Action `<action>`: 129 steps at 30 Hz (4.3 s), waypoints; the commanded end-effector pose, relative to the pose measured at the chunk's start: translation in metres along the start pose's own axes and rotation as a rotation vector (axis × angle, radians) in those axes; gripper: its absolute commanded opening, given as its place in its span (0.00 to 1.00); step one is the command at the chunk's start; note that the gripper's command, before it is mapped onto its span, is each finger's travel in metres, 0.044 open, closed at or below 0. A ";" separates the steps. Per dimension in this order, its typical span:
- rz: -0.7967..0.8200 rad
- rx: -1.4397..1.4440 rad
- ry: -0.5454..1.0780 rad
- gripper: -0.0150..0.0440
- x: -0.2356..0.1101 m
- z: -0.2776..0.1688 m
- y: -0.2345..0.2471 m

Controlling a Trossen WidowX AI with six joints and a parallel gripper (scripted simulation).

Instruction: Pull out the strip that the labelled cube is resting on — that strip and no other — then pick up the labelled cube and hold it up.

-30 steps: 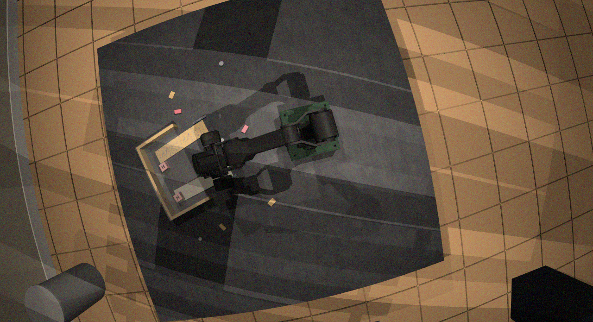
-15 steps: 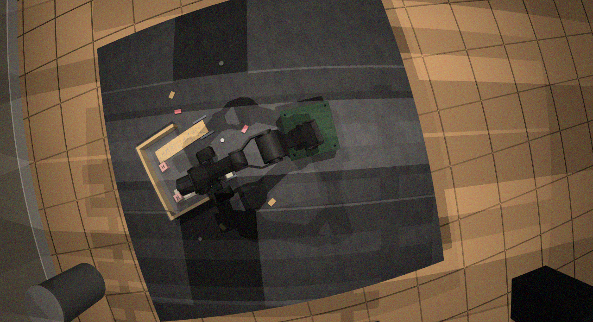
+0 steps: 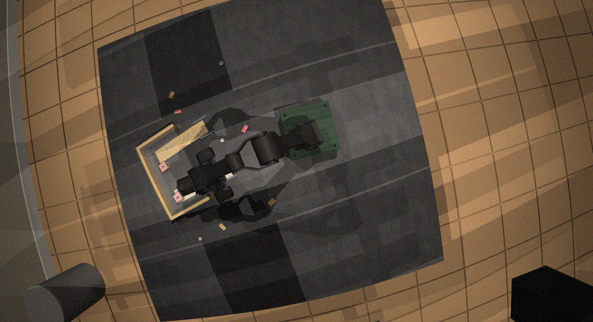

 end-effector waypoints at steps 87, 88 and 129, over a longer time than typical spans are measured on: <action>-0.002 -0.005 0.007 0.25 0.055 -0.017 -0.001; -0.002 -0.005 0.007 0.25 0.055 -0.018 -0.001; -0.002 -0.005 0.013 0.25 0.057 -0.081 0.001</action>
Point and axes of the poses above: the point midway between the two fingers, 35 mm back from their tips, its own x axis out along the fingers, its own y axis across the jaws, z = x × y, the point moved 9 cm from there along -x, back along the fingers, and after that the axes turned 3 degrees about -x, right-handed, at the moved point
